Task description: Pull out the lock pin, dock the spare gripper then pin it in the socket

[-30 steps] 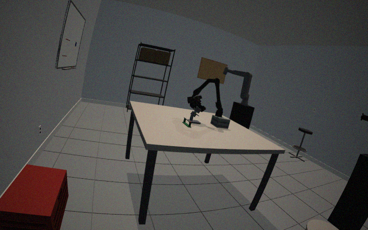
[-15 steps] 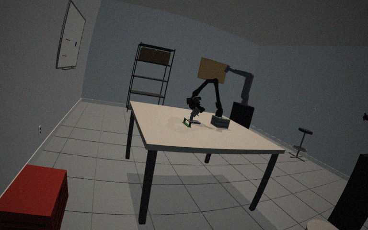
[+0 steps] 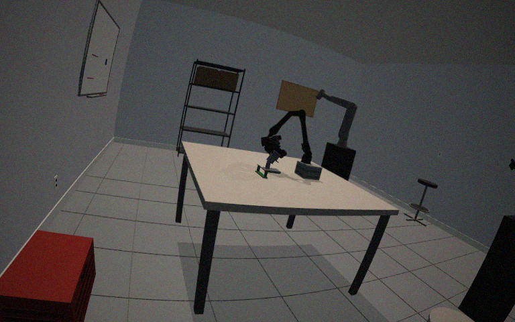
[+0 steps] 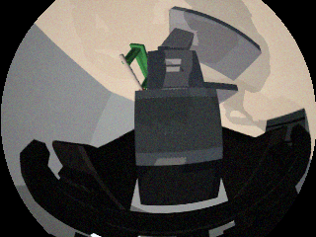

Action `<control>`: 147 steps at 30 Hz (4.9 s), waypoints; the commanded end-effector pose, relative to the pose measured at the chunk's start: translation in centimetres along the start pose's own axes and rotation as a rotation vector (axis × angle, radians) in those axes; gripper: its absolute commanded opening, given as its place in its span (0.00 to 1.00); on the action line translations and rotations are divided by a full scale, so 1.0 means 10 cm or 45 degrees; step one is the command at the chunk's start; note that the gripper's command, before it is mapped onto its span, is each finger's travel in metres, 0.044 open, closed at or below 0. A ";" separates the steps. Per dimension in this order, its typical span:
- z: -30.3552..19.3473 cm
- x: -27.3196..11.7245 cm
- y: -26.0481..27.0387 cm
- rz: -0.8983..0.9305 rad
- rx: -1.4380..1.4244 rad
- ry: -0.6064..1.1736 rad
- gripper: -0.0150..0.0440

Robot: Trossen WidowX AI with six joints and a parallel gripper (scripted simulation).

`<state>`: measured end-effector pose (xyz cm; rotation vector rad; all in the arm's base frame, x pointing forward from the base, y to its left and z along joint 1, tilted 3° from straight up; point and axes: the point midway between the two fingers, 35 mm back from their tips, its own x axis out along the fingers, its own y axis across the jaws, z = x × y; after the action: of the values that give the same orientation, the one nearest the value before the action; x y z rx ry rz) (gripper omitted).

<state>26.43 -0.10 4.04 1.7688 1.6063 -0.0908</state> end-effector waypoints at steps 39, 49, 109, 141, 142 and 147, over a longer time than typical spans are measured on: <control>-0.50 -0.28 0.01 0.004 0.042 0.020 1.00; -0.69 -0.38 0.02 0.006 0.061 0.030 1.00; -1.44 0.29 0.36 -0.250 -0.515 -0.114 0.56; -0.52 1.22 1.32 -2.196 -3.015 0.852 0.56; -0.52 1.22 1.32 -2.196 -3.015 0.852 0.56; -0.56 1.32 1.36 -2.195 -3.016 0.851 0.56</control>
<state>37.00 12.44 9.40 -1.0615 1.4197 0.8952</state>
